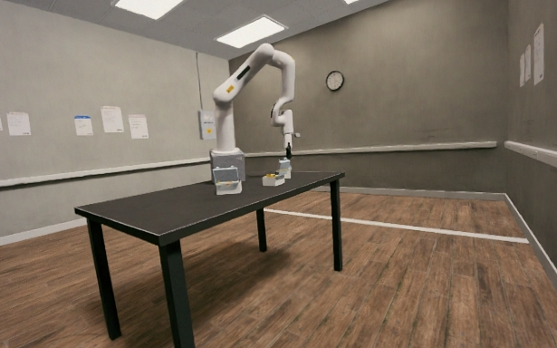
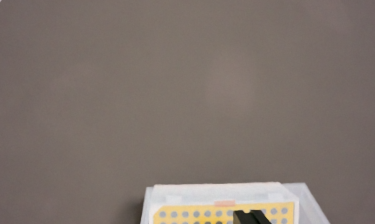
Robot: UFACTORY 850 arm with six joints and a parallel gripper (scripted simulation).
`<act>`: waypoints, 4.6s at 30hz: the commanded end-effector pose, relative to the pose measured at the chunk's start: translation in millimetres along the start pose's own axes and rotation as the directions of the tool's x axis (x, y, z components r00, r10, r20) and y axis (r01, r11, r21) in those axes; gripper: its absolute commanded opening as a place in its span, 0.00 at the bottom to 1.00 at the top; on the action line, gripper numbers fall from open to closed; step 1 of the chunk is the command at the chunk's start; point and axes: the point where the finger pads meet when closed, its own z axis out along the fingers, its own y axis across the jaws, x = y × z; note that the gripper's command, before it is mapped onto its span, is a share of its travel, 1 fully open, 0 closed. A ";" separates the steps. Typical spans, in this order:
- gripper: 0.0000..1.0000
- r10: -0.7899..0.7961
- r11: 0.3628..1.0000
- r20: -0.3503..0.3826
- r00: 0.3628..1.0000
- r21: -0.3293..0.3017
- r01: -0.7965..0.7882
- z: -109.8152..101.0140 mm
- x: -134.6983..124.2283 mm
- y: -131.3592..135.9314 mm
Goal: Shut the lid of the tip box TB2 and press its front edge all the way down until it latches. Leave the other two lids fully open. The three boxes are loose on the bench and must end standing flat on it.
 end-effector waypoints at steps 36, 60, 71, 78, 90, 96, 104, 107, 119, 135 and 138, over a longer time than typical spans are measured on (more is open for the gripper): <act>0.00 0.001 1.000 -0.004 1.000 0.001 -0.001 -23.2 -6.3 0.0; 0.00 0.001 1.000 -0.004 1.000 0.001 -0.001 -56.2 -6.4 0.0; 0.00 0.001 1.000 -0.004 1.000 0.001 -0.001 -56.2 -6.4 0.0; 0.00 0.001 1.000 -0.004 1.000 0.001 -0.001 -56.2 -6.4 0.0; 0.00 0.001 1.000 -0.004 1.000 0.001 -0.001 -56.2 -6.4 0.0; 0.00 0.001 1.000 -0.004 1.000 0.001 -0.001 -48.6 -13.7 0.0; 0.00 0.001 1.000 -0.004 1.000 0.000 -0.001 -37.1 -24.8 0.0; 0.00 0.001 1.000 -0.004 1.000 0.000 -0.001 -31.3 -30.3 0.0; 0.00 0.001 1.000 -0.004 1.000 0.000 -0.001 -12.0 -48.8 0.0; 0.00 0.001 1.000 -0.004 1.000 0.000 -0.001 16.9 -76.7 0.0; 0.00 0.001 1.000 -0.004 1.000 0.000 -0.001 19.6 -79.3 0.0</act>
